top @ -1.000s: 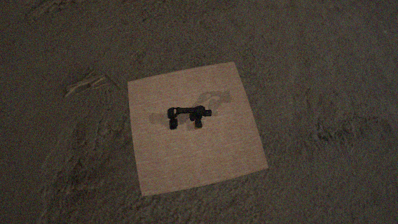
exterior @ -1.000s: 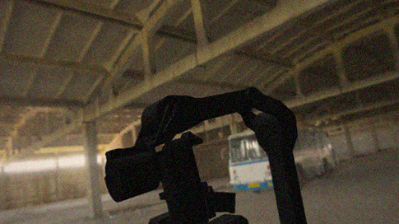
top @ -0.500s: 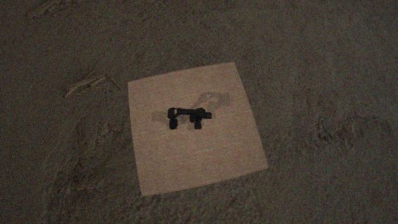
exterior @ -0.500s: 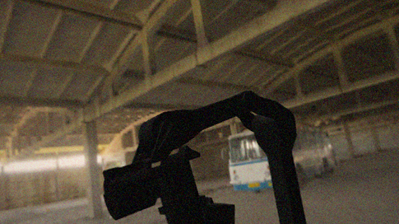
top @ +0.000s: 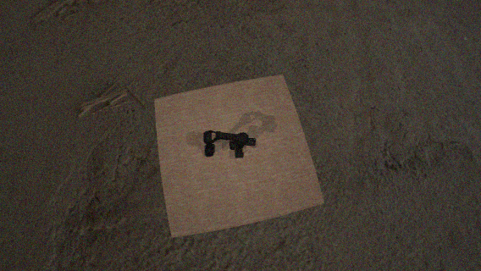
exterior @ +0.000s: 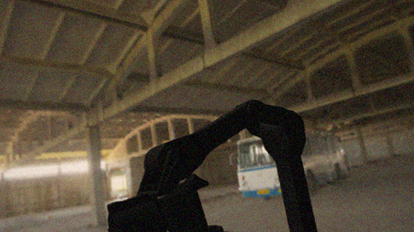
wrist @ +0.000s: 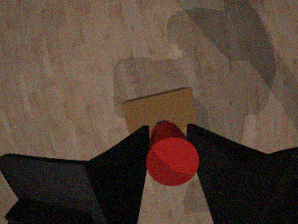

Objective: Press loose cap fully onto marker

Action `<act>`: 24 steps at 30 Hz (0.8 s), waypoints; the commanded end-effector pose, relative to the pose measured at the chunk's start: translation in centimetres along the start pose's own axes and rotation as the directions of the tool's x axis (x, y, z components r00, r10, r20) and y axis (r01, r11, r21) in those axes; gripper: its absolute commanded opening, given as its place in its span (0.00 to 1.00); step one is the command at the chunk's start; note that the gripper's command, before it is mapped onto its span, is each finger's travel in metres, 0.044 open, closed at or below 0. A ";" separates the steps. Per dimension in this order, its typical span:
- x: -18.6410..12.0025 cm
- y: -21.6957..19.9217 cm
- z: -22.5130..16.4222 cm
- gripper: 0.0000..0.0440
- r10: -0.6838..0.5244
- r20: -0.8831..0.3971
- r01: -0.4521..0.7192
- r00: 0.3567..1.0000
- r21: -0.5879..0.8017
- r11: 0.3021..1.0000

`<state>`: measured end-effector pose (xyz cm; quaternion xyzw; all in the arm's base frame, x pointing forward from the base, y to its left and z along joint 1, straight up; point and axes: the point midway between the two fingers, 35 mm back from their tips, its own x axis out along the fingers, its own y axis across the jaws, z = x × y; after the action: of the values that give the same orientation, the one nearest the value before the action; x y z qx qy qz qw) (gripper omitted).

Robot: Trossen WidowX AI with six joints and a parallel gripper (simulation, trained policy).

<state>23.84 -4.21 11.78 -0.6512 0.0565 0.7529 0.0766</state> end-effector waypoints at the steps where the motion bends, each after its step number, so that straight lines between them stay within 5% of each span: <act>1: 1.1 -0.1 0.4 0.01 -0.009 0.022 0.009 1.000 -0.002 1.000; 3: 1.6 -0.1 0.4 0.01 -0.008 0.022 0.008 1.000 -0.002 1.000; 6: 2.1 0.0 0.4 0.19 -0.001 0.028 0.001 1.000 -0.004 1.000; 20: 2.6 -0.2 1.7 0.35 -0.014 0.071 0.014 0.997 -0.002 1.000; 24: 2.4 -0.3 2.5 0.48 -0.026 0.081 0.026 0.996 0.000 1.000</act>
<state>21.47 -3.51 9.42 -0.6182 0.0486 0.7799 0.0852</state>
